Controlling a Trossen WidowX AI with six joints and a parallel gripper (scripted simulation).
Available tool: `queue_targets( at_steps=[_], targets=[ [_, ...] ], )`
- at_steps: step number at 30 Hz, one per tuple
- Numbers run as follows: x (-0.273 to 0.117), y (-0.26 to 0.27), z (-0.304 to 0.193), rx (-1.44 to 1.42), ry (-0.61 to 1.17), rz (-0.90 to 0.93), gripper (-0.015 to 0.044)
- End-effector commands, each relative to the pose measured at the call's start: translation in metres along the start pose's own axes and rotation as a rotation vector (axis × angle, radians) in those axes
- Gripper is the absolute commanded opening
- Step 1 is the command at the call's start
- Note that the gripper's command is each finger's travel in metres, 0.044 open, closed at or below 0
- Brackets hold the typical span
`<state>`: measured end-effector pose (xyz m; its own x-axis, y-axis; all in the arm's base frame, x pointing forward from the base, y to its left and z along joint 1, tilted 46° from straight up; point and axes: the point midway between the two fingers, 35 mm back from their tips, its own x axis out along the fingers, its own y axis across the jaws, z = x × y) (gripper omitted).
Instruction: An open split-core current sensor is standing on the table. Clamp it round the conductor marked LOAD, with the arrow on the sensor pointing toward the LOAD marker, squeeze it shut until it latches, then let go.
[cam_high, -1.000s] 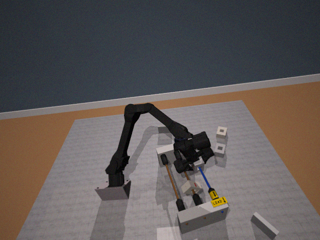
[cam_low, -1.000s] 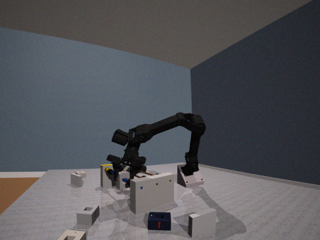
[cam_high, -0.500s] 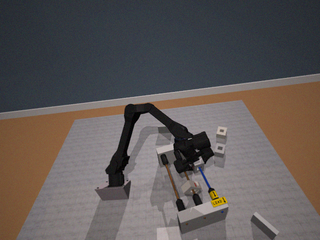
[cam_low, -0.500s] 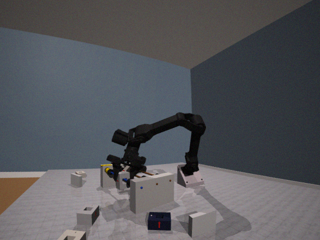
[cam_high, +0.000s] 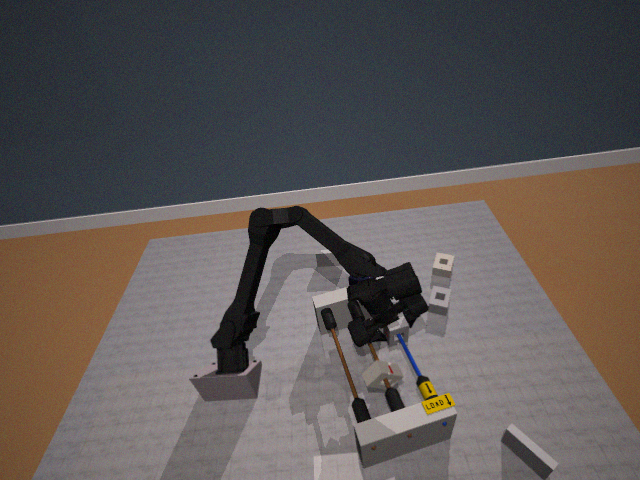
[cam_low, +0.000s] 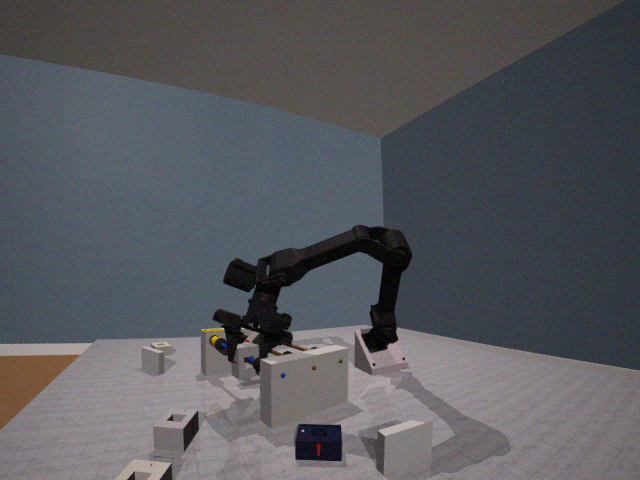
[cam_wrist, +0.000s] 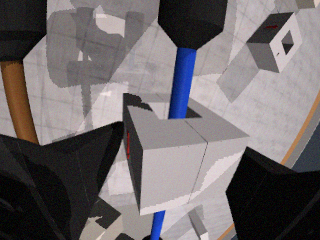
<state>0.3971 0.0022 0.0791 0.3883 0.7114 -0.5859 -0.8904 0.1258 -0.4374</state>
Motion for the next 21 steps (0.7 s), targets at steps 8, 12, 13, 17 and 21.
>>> queue_targets(
  at_steps=[8, 12, 13, 17, 21],
  targets=[
    [-0.0001, 0.0000, 0.0001, 0.000, 0.000, 0.001, 0.0263],
    [-0.0001, 0.0000, 0.0001, 0.000, 0.000, 0.001, 0.0263],
    [-0.0001, 0.0000, 0.0001, 0.000, 0.000, 0.001, 0.0263],
    [-0.0001, 0.0000, 0.0001, 0.000, 0.000, 0.001, 0.0263],
    [-0.0001, 0.0000, 0.0001, 0.000, 0.000, 0.001, 0.0263]
  ],
)
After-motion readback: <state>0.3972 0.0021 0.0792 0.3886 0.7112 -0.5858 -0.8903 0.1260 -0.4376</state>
